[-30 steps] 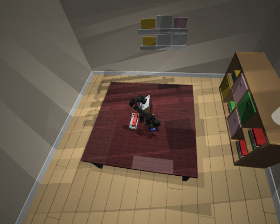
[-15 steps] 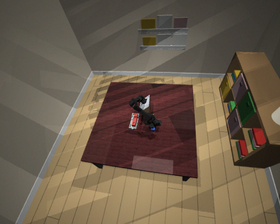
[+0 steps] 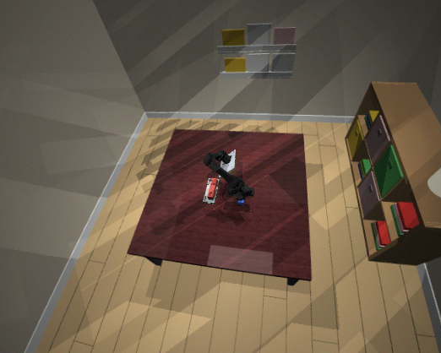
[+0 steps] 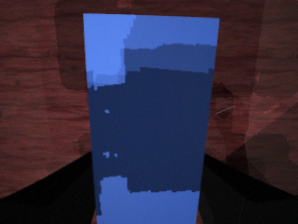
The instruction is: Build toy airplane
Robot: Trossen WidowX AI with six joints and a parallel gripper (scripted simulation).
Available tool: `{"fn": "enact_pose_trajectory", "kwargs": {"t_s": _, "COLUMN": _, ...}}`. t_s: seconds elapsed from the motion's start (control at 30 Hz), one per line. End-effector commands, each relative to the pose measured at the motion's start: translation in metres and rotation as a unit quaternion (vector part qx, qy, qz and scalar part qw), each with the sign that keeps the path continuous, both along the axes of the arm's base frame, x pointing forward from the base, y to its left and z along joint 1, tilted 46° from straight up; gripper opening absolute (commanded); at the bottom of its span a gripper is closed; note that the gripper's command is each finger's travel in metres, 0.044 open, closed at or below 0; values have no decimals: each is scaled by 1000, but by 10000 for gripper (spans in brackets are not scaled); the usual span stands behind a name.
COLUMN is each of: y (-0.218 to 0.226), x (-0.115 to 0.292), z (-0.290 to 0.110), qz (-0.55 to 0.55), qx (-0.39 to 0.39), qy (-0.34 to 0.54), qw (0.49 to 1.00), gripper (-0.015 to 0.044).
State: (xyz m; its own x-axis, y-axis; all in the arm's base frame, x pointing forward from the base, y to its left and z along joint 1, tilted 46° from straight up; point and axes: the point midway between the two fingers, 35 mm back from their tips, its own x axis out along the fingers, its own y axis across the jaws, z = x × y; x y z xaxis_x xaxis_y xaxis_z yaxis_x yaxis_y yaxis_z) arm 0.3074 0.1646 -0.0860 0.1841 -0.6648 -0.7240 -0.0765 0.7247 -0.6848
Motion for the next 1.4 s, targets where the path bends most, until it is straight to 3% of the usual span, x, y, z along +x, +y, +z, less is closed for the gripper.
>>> {"fn": "enact_pose_trajectory", "kwargs": {"t_s": 0.0, "y": 14, "x": 0, "z": 11, "qz": 1, "qx": 5, "qy": -4, "qw": 1000, "gripper": 0}}
{"fn": "enact_pose_trajectory", "kwargs": {"t_s": 0.8, "y": 57, "x": -22, "z": 63, "qz": 1, "qx": -16, "qy": 5, "qw": 1000, "gripper": 0}}
{"fn": "enact_pose_trajectory", "kwargs": {"t_s": 1.37, "y": 24, "x": -15, "z": 97, "qz": 92, "qx": -35, "qy": 91, "qw": 991, "gripper": 0}}
